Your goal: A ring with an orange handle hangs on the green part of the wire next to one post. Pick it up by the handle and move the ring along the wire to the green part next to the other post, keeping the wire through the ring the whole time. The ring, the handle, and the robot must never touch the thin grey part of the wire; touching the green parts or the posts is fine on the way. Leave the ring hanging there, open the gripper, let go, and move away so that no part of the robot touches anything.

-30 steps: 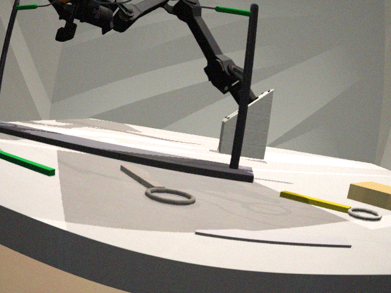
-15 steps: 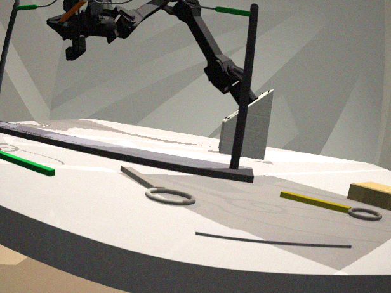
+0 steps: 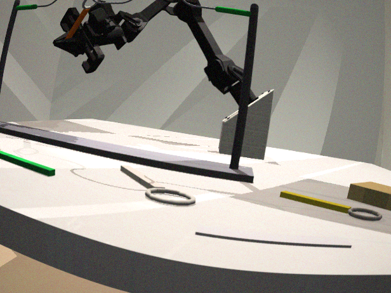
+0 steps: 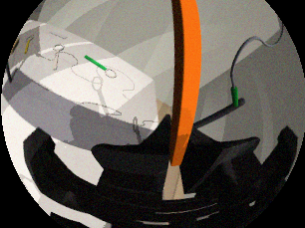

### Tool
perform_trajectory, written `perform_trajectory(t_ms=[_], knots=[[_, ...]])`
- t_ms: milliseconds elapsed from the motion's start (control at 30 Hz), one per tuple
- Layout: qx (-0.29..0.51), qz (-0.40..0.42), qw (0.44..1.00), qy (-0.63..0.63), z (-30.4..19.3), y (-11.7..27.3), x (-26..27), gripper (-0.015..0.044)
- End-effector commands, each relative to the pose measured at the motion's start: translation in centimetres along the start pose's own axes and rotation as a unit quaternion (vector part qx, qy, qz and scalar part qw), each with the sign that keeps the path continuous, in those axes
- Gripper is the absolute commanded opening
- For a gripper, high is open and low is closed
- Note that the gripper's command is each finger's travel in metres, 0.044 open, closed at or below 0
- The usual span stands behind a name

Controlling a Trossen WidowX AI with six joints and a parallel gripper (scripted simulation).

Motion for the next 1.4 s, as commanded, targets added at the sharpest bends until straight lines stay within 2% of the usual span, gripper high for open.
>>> perform_trajectory(t_ms=[0, 833, 1367], knots=[[0.002, 0.024, 0.999, -0.042, 0.3, 0.3, 1.3, -0.0150], [0.003, 0.153, 0.954, -0.259, 4.2, 2.6, 7.5, -0.0150], [0.003, 0.181, 0.935, -0.305, 6.2, 3.7, 9.1, -0.0150]])
Point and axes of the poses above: the point midway between the two fingers, 35 mm back from their tips, its own y axis back along the fingers, its own x axis across the jaws, z = x × y, the point moved 3 cm from there along y, back along the fingers, and after that the axes turned 12 degrees about y, right-handed, at the moved point
